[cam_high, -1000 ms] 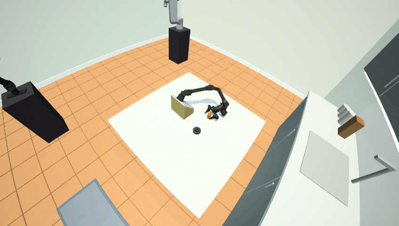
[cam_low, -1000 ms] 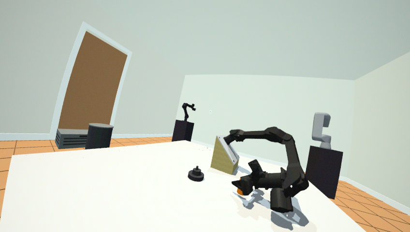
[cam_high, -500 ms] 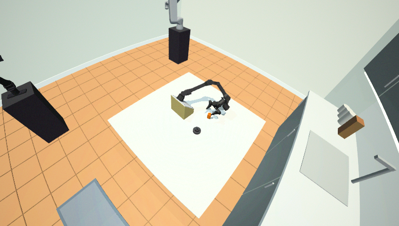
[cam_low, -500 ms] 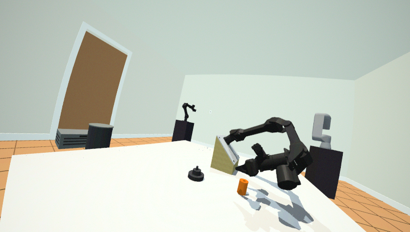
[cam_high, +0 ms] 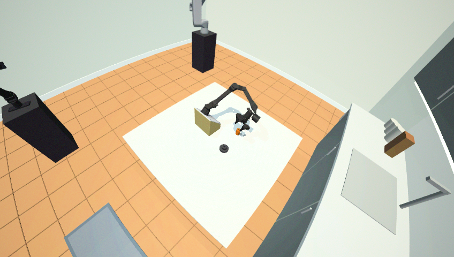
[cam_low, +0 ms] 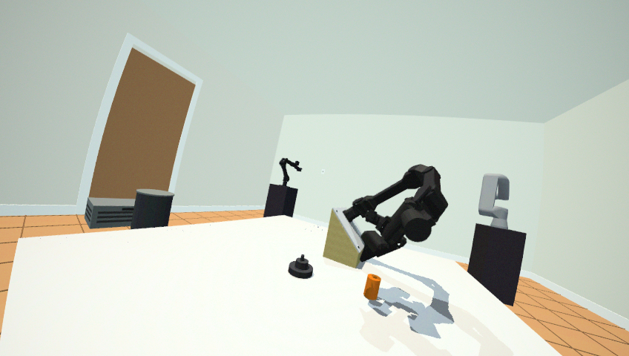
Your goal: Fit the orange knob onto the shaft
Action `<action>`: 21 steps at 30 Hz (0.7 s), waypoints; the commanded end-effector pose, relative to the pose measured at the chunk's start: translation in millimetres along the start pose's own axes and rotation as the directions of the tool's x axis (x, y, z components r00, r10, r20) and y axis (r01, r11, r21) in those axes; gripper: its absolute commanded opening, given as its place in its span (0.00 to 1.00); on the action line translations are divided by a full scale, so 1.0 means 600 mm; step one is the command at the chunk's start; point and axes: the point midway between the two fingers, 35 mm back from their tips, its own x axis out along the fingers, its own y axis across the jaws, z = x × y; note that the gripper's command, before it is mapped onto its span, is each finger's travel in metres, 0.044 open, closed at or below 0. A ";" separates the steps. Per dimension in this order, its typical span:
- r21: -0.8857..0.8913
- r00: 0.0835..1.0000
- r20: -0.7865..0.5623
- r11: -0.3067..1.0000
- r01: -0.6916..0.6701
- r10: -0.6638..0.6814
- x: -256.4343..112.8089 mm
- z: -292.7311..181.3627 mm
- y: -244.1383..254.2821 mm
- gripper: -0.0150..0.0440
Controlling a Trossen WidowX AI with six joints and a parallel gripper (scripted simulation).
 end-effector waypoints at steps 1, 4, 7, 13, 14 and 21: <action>-0.042 0.929 -0.370 0.999 -0.011 -0.006 -0.025 0.000 -0.004 1.00; -0.062 0.879 -0.478 0.997 -0.034 0.000 -0.038 0.002 -0.006 1.00; -0.062 0.879 -0.478 0.997 -0.034 0.000 -0.038 0.002 -0.006 1.00; -0.062 0.879 -0.478 0.997 -0.034 0.000 -0.038 0.002 -0.006 1.00; -0.062 0.879 -0.478 0.997 -0.034 0.000 -0.038 0.002 -0.006 1.00; -0.267 0.879 -0.478 0.953 -0.145 0.000 -0.038 0.002 -0.006 1.00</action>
